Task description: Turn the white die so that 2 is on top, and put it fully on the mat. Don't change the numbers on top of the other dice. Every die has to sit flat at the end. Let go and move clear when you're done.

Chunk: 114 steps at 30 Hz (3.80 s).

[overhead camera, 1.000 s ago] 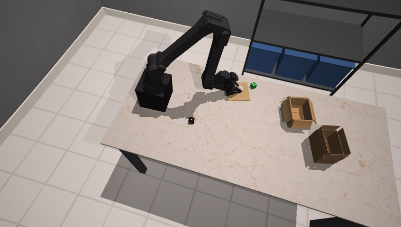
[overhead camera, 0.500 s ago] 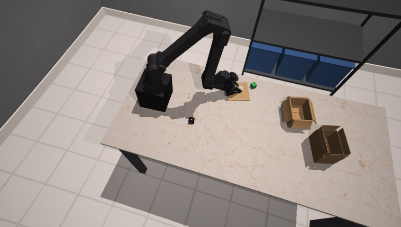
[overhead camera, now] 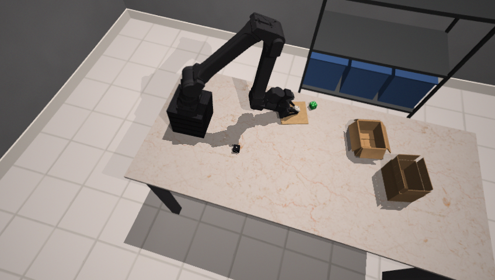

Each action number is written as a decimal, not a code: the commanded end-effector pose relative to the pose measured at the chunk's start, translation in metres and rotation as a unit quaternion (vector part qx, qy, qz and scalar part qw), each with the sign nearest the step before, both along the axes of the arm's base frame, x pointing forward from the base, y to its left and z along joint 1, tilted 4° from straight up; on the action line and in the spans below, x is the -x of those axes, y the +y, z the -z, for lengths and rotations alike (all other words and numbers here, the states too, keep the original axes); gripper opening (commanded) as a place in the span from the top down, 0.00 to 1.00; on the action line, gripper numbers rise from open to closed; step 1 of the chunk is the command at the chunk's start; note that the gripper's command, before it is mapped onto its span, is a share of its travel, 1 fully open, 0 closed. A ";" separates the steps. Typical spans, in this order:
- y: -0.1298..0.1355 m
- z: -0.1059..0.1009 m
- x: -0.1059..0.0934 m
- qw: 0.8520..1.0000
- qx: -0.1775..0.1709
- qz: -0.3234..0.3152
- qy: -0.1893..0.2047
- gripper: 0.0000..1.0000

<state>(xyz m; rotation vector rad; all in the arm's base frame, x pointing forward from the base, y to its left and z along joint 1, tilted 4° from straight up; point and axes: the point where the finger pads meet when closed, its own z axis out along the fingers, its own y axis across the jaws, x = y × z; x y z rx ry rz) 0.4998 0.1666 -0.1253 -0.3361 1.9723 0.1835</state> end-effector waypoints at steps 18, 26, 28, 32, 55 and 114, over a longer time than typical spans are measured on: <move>-0.006 0.003 -0.005 1.000 0.000 0.004 -0.008 0.55; -0.006 0.003 -0.005 1.000 0.000 0.004 -0.008 0.55; -0.006 0.003 -0.005 1.000 0.000 0.004 -0.008 0.55; -0.006 0.003 -0.005 1.000 0.000 0.004 -0.008 0.55; -0.006 0.003 -0.005 1.000 0.000 0.004 -0.008 0.55; -0.009 -0.090 0.038 1.000 -0.002 -0.001 -0.001 0.55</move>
